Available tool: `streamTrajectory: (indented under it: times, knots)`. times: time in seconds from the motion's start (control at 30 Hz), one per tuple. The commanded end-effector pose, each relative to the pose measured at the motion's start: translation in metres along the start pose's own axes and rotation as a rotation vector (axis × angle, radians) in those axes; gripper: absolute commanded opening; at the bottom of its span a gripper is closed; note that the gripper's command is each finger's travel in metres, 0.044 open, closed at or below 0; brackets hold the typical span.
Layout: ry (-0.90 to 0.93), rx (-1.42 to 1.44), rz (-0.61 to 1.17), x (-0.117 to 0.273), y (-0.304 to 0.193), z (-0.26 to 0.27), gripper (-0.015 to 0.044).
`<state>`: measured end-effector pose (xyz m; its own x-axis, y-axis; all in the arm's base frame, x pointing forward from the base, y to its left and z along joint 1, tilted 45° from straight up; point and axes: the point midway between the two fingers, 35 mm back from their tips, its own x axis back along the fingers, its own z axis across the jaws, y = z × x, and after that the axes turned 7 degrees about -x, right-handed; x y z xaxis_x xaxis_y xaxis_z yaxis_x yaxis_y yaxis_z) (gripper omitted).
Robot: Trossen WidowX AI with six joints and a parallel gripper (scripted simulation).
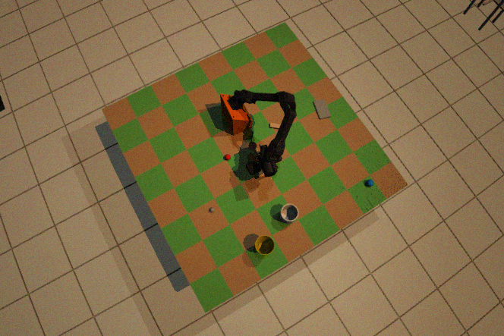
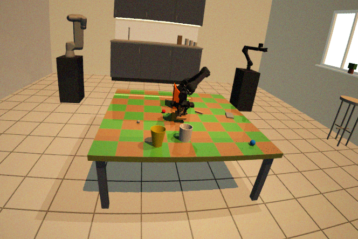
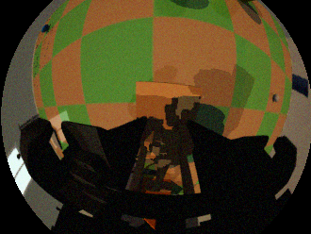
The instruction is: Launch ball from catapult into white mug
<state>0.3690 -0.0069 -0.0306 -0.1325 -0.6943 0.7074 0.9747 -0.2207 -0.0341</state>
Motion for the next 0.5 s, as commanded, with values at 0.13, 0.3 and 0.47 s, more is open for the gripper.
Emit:
streamTrajectory:
  times: [0.13, 0.3, 0.47]
  knots:
    - [0.000, -0.007, -0.006, -0.011, 0.001, -0.001, 0.0000]
    - [0.000, -0.007, -0.006, -0.019, 0.001, -0.001, 0.0000]
    - [0.001, -0.007, -0.006, -0.027, 0.001, -0.001, 0.0000]
